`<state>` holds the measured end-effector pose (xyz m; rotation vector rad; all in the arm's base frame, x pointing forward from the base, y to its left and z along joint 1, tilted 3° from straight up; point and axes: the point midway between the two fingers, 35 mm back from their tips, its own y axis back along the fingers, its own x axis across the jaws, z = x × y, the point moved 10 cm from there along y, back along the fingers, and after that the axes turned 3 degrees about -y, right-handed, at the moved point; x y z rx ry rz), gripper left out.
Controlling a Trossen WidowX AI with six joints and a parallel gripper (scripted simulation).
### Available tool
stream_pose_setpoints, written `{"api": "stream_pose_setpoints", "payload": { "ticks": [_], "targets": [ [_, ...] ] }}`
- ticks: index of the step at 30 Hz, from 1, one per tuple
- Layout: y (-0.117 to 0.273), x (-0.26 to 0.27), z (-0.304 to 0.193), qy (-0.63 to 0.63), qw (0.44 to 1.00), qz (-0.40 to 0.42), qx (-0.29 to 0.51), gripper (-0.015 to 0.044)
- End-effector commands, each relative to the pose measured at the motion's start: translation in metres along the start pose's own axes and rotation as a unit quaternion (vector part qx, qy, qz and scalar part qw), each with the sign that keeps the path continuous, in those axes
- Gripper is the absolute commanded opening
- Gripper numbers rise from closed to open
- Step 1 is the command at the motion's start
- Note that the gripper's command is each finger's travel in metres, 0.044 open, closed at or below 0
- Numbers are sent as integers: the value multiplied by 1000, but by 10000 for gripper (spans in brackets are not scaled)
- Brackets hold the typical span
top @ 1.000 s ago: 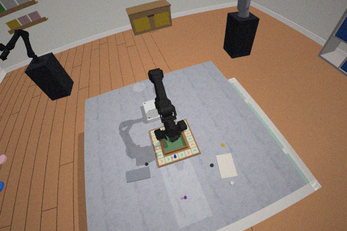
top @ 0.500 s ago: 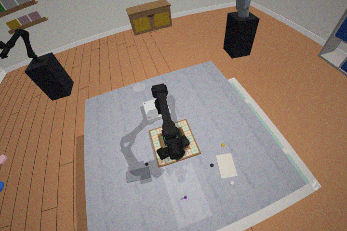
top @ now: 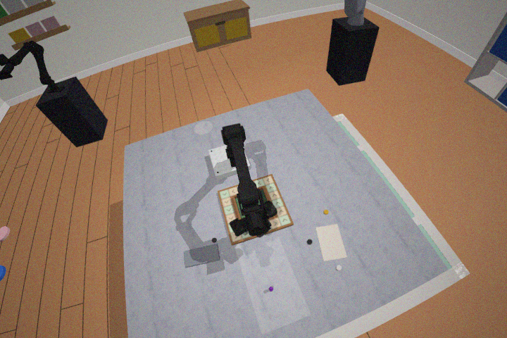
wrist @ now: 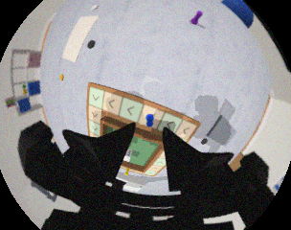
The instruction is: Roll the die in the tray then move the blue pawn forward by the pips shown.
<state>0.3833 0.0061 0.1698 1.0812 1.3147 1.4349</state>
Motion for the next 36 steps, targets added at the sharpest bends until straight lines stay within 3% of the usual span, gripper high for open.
{"api": "stream_pose_setpoints", "payload": {
  "ticks": [1,20,26,36],
  "targets": [
    [-11,0,-1,2,1000,0,8,200],
    [-38,0,-2,2,1000,0,8,200],
    [-38,0,-2,2,1000,0,8,43],
    [-35,-1,-1,2,1000,0,8,0]
  ]
}}
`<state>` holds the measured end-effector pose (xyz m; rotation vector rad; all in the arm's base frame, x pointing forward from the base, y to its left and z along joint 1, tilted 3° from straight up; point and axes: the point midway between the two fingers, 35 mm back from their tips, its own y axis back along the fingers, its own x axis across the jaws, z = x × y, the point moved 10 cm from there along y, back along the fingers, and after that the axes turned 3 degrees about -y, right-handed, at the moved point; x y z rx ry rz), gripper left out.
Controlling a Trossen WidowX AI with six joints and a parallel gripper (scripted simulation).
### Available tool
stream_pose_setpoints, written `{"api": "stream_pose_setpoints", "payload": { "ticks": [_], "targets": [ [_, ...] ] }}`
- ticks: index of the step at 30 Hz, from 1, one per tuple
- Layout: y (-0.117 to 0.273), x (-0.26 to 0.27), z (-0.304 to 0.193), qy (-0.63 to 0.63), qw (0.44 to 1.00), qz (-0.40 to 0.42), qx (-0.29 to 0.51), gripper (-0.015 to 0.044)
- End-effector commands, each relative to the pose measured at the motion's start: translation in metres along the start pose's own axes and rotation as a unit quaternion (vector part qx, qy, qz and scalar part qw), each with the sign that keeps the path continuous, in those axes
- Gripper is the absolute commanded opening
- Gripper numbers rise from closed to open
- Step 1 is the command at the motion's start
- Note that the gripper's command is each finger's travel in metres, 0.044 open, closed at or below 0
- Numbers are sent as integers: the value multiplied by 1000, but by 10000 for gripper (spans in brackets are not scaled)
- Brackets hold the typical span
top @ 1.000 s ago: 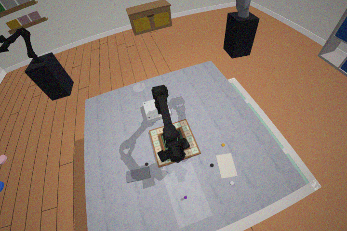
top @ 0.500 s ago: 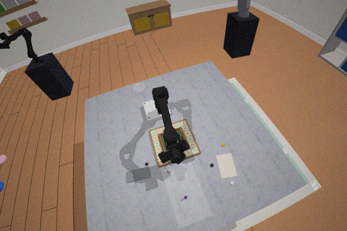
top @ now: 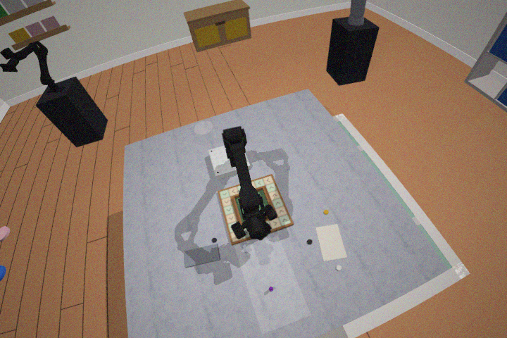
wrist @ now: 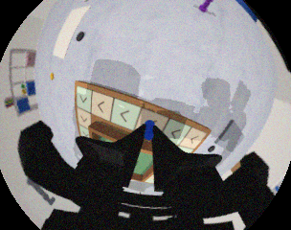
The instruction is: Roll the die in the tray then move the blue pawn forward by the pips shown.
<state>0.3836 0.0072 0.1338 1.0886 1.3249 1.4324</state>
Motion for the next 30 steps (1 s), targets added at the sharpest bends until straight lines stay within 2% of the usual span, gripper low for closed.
{"api": "stream_pose_setpoints", "payload": {
  "ticks": [1,23,30],
  "targets": [
    [5,0,2,1,1000,-1,3,0],
    [121,3,3,1,1000,-1,3,0],
    [117,17,3,1,1000,-1,3,0]
  ]
}}
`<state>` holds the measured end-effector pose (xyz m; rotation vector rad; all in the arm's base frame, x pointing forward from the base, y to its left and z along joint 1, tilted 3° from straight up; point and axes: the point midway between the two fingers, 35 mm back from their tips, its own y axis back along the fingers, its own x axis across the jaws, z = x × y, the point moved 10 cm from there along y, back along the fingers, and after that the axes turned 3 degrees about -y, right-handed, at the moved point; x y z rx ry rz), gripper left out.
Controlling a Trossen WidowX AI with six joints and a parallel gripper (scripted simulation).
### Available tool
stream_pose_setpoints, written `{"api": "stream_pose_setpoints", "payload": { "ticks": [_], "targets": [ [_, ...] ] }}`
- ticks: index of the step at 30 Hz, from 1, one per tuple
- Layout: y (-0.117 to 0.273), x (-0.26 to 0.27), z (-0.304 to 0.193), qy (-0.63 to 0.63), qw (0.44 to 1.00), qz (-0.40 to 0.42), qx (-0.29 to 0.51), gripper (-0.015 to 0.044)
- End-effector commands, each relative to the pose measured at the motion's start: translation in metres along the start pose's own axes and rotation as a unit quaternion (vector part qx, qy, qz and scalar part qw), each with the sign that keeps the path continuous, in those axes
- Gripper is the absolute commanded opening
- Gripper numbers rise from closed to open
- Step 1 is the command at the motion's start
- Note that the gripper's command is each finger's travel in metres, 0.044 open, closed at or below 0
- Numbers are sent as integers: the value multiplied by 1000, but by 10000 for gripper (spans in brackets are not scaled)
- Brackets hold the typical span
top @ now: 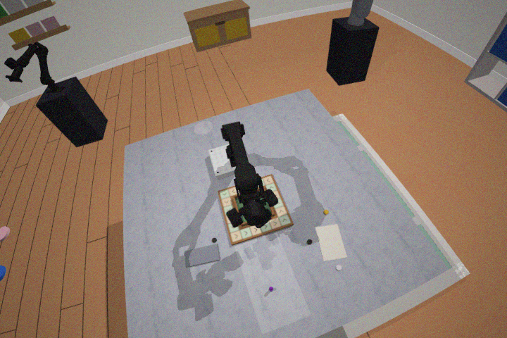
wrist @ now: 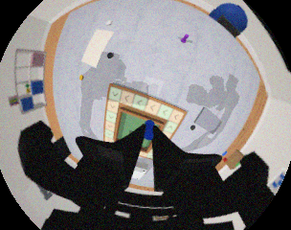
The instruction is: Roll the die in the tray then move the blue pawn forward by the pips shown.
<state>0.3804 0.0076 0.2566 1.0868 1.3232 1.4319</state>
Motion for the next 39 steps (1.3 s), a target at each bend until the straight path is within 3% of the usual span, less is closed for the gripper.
{"api": "stream_pose_setpoints", "payload": {
  "ticks": [1,22,39],
  "targets": [
    [-9,17,1,1,1000,0,4,0],
    [-73,130,-24,1,1000,5,4,0],
    [-110,133,-26,1,1000,5,4,0]
  ]
}}
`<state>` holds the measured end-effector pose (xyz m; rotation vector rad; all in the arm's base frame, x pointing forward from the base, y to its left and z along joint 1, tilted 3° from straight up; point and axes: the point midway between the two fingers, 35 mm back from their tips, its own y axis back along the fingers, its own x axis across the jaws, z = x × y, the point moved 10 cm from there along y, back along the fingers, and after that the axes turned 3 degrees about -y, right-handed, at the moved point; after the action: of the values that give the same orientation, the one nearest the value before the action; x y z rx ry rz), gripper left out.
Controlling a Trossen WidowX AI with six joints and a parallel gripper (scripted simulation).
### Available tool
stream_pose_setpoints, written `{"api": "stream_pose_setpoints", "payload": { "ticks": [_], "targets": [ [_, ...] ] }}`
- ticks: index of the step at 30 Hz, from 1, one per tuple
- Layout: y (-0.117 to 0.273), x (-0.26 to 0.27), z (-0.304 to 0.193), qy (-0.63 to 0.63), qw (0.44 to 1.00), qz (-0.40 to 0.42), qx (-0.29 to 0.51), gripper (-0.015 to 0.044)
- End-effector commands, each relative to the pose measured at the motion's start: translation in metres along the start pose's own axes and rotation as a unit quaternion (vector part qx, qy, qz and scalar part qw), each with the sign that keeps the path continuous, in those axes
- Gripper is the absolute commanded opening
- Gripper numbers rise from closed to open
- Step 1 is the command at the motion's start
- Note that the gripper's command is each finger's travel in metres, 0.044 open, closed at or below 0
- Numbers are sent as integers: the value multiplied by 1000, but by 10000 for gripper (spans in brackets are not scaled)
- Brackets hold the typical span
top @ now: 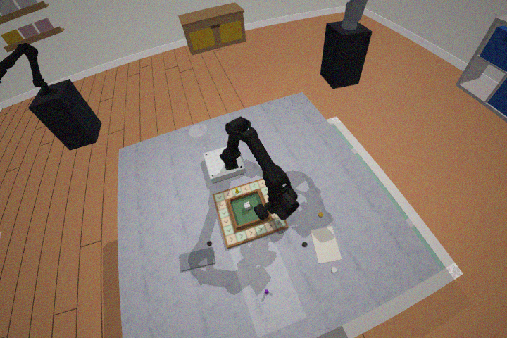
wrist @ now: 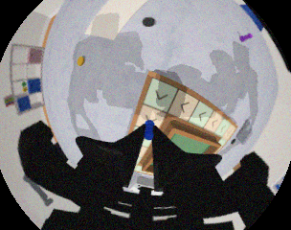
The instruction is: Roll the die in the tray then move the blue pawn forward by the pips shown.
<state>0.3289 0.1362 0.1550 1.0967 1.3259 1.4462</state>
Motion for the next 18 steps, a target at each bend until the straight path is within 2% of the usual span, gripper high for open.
{"api": "stream_pose_setpoints", "payload": {
  "ticks": [1,16,18],
  "targets": [
    [-5,0,0,-3,1000,-2,3,0],
    [-21,0,0,-3,1000,-2,3,0],
    [-15,0,1,0,1000,1,-4,53]
  ]
}}
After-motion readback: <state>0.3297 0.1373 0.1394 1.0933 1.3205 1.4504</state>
